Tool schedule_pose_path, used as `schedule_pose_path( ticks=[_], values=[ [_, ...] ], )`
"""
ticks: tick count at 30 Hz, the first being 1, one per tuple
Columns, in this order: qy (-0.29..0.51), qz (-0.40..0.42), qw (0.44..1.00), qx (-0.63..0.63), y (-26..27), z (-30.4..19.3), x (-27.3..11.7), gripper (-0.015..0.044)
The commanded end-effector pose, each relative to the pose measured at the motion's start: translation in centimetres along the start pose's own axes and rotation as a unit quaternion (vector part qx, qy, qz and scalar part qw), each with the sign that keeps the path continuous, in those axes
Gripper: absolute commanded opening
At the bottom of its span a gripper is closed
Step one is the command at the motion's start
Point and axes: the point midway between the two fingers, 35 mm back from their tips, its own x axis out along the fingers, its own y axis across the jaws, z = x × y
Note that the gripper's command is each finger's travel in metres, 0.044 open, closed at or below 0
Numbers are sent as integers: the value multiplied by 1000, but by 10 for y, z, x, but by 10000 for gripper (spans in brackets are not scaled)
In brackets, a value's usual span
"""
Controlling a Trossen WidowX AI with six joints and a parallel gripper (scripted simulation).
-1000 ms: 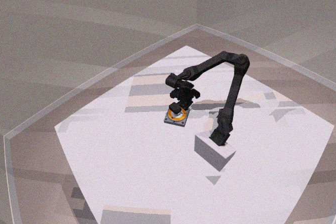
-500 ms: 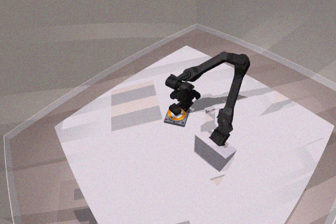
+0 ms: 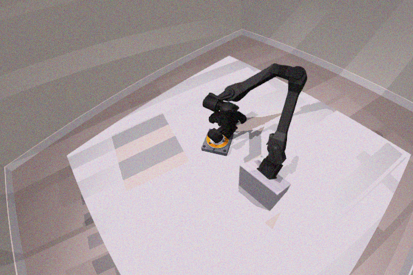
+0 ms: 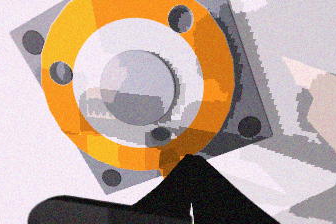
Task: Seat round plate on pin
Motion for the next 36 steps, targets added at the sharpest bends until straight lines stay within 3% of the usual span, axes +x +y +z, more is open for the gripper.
schedule_pose_path(
  ticks=[1, 36],
  values=[
    [8, 3, 1000, -5, 5, -8, 2, 0],
    [8, 4, 1000, -5, 27, -13, 2, 0]
  ],
)
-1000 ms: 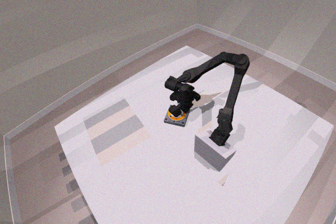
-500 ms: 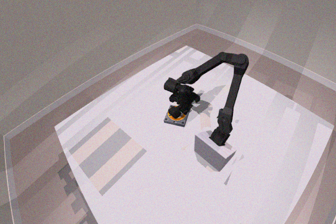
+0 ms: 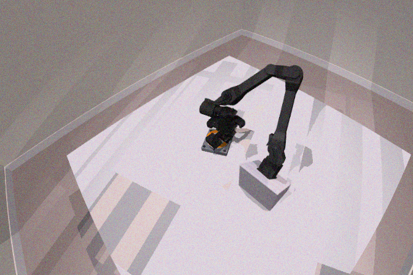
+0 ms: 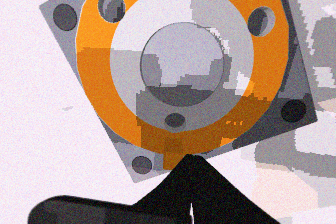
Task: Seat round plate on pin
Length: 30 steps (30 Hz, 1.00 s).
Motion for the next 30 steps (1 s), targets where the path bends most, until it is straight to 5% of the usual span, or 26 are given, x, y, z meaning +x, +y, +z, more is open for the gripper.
schedule_pose_path(
  ticks=[1, 30],
  values=[
    [1, 5, 1000, 1, 6, 0, 0, 0],
    [1, 6, 1000, 1, 28, 2, -1, 0]
  ],
)
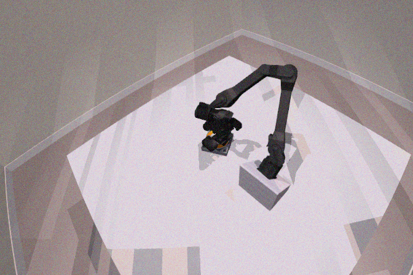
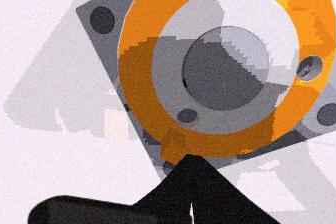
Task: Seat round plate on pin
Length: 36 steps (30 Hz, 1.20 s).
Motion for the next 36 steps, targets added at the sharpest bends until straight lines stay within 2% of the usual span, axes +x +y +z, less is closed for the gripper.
schedule_pose_path(
  ticks=[1, 31, 36],
  values=[
    [0, 7, 1000, 2, 8, 2, -1, 0],
    [-1, 7, 1000, 2, 27, 15, -2, 0],
    [-1, 9, 1000, 2, 27, 15, -19, 0]
  ],
)
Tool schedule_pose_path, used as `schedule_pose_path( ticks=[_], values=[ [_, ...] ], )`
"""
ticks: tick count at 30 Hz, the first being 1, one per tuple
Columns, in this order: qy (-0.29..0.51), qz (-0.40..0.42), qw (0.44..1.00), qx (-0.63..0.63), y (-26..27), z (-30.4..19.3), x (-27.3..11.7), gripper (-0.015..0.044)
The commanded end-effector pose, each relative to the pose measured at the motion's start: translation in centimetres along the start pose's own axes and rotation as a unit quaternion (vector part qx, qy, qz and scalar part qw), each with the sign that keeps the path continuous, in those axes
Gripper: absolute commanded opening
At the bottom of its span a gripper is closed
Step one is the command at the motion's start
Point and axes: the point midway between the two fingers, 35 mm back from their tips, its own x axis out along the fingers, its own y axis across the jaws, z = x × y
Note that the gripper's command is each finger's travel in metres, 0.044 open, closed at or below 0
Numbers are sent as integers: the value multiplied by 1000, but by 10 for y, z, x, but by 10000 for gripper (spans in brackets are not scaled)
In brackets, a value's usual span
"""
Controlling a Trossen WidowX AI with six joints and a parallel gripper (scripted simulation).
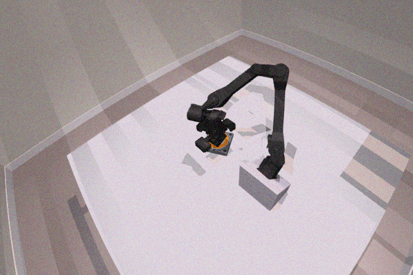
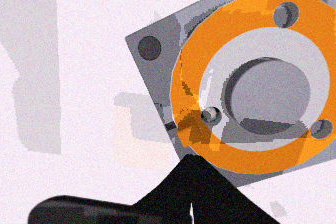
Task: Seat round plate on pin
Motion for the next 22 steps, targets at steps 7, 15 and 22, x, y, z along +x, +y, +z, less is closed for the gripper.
schedule_pose_path(
  ticks=[7, 15, 22],
  values=[
    [-3, 4, 1000, 3, 1, 0, -42, 0],
    [-6, 3, 1000, 0, 1, 1, -34, 0],
    [-6, 3, 1000, 0, 1, 1, -34, 0]
  ],
)
